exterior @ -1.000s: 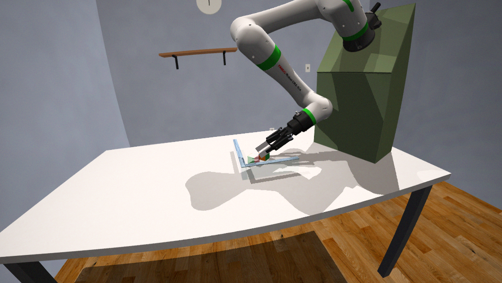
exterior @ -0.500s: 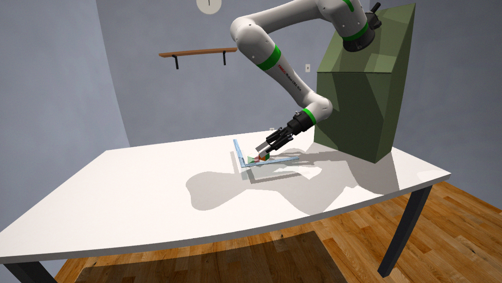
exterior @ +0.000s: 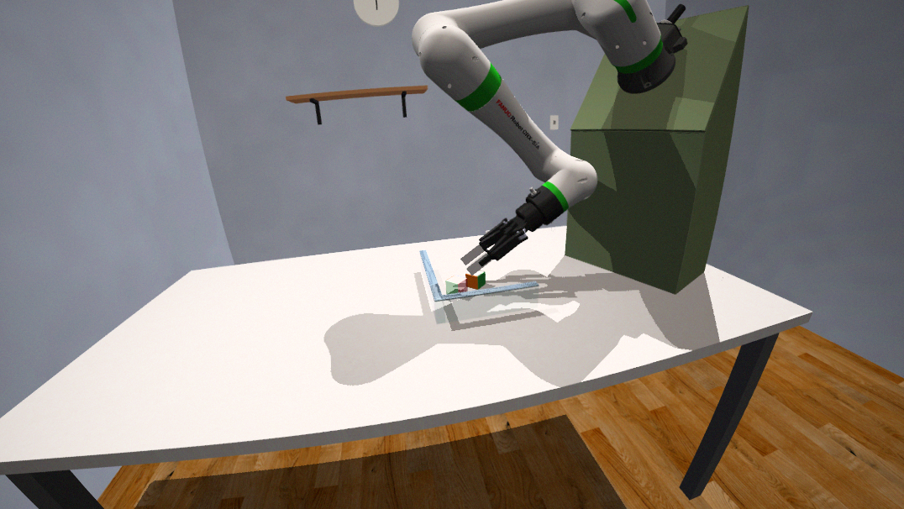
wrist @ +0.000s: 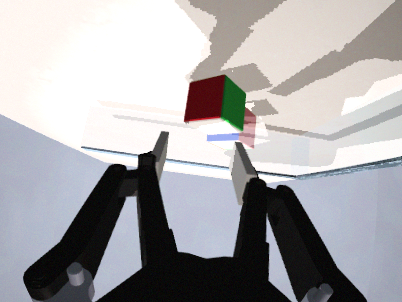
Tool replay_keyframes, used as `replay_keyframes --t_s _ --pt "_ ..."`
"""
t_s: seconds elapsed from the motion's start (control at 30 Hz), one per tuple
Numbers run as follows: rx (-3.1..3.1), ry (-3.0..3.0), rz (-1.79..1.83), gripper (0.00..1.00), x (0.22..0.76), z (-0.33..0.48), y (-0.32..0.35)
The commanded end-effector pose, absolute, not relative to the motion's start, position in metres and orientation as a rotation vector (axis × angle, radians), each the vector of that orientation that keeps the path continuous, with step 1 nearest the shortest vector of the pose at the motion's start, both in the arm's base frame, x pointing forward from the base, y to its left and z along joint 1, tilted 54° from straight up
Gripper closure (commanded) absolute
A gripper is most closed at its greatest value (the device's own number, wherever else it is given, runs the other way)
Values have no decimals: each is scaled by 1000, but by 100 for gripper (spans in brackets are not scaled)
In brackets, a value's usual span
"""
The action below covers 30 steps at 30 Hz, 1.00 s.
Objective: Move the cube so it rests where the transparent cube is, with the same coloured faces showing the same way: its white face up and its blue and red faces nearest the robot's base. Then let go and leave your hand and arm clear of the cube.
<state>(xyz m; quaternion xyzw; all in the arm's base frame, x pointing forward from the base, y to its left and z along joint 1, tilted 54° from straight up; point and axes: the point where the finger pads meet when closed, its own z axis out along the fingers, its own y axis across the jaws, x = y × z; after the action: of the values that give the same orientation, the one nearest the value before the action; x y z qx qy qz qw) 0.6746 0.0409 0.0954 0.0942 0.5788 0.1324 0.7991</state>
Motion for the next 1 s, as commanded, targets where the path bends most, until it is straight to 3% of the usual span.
replay_keyframes --t_s 0.0,0.97 --pt "143 1616 332 59 631 77 47" --pt "63 2095 390 59 632 104 57"
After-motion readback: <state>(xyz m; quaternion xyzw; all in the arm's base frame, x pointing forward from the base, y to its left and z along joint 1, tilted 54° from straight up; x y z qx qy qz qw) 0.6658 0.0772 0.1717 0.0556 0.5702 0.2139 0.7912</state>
